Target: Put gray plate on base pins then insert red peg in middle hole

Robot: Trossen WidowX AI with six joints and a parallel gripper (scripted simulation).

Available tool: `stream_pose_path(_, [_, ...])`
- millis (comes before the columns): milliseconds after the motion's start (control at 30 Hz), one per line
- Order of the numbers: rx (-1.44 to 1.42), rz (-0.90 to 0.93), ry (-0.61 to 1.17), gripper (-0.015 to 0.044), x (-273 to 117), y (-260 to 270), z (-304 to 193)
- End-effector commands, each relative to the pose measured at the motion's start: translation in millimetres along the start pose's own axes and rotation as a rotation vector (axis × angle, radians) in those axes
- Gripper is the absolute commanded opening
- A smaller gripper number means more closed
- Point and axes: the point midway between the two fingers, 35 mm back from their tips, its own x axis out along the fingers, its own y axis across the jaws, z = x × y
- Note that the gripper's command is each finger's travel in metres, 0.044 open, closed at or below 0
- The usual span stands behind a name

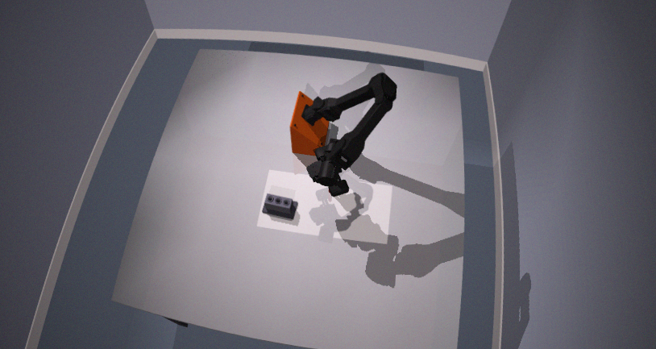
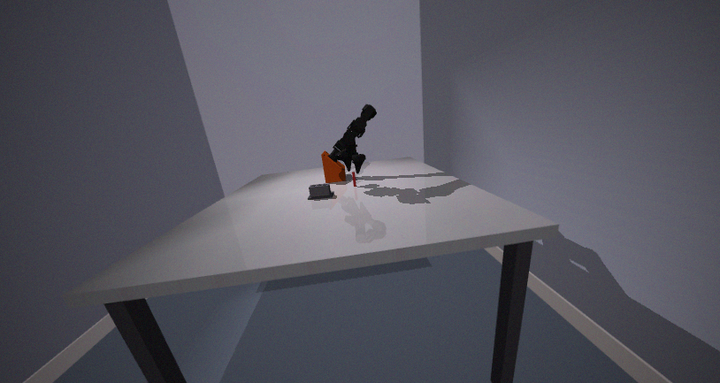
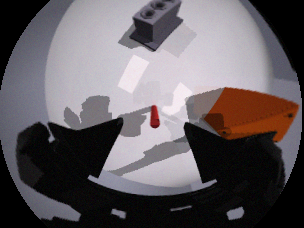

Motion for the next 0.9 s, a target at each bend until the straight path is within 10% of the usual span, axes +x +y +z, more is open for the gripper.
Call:
stream_pose_path(0, [0.007, 0.000, 0.004, 0.0440, 8, -1, 0])
stream_pose_path(667, [0.007, 0.003, 0.008, 0.0440, 38, -2, -2])
stream_pose_path(867, [0.007, 0.003, 0.008, 0.0282, 38, -2, -2])
